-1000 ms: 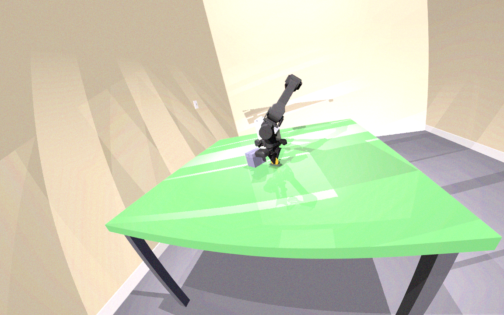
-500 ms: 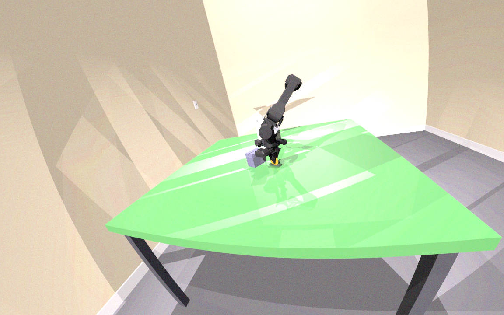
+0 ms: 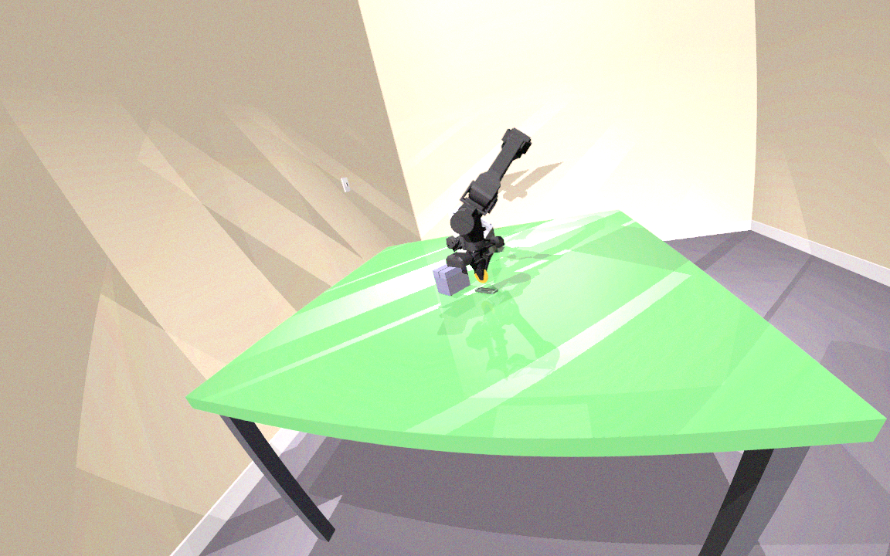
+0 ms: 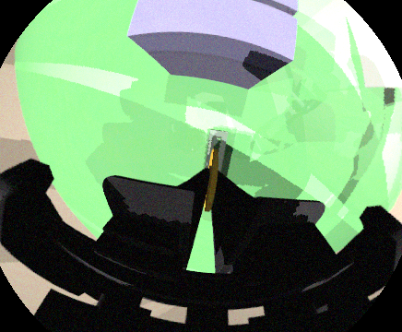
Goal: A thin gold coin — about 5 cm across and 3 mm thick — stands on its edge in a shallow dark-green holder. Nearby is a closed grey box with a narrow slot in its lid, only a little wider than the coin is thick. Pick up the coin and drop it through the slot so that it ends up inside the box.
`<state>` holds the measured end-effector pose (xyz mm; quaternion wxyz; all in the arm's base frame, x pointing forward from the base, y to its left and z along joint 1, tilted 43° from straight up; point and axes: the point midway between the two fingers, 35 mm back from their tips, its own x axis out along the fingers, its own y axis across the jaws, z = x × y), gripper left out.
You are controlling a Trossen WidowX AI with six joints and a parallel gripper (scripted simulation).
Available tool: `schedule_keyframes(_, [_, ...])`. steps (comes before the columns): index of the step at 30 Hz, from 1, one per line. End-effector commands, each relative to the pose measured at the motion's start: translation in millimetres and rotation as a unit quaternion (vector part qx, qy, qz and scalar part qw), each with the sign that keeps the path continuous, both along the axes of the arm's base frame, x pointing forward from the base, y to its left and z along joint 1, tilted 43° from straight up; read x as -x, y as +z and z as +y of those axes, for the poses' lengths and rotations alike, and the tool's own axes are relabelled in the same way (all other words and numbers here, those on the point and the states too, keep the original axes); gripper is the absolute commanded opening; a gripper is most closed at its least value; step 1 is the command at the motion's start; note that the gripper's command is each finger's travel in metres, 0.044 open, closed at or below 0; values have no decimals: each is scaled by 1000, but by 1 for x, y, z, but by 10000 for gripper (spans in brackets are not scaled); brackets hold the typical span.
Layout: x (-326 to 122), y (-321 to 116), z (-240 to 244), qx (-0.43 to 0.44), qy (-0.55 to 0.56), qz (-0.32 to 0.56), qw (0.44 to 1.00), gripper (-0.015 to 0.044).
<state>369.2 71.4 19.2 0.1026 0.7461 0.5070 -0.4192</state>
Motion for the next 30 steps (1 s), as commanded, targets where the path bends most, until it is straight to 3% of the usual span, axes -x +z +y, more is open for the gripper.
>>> schedule_keyframes(1, [-1, 10, -8, 1, 2, -5, 1000, 0])
schedule_keyframes(24, [11, 49, -42, 1, 11, 1, 1000, 0])
schedule_keyframes(30, [11, 49, -42, 12, 77, -60, 995, 0])
